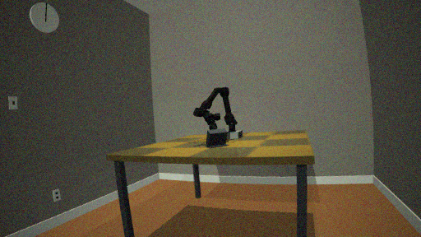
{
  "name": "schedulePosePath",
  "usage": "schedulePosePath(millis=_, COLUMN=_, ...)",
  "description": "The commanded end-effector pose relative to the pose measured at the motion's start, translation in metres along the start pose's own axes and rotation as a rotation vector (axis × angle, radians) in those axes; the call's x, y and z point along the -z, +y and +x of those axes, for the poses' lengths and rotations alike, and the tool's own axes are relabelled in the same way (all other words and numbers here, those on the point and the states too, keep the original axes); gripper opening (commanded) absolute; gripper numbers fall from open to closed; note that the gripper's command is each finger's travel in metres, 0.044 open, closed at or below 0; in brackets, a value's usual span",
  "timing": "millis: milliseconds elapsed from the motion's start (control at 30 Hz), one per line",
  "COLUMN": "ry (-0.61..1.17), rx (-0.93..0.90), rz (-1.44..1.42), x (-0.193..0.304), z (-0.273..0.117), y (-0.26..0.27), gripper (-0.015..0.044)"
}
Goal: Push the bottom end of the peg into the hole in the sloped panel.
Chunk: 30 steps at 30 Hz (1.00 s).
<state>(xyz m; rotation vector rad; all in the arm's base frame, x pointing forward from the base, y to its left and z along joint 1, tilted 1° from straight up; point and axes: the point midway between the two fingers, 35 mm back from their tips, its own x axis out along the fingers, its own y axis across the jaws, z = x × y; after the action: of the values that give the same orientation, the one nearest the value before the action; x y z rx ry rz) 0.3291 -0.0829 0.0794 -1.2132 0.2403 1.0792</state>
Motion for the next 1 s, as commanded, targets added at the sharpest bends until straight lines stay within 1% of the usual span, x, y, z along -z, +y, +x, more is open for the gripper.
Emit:
schedulePosePath(millis=0, ry=-0.007, rx=0.026, rz=0.037, x=0.003, z=-0.002, y=0.003, gripper=0.0000)
schedulePosePath(millis=967, ry=-0.020, rx=0.204, rz=0.205, x=0.025, z=-0.029, y=0.009, gripper=0.0000)
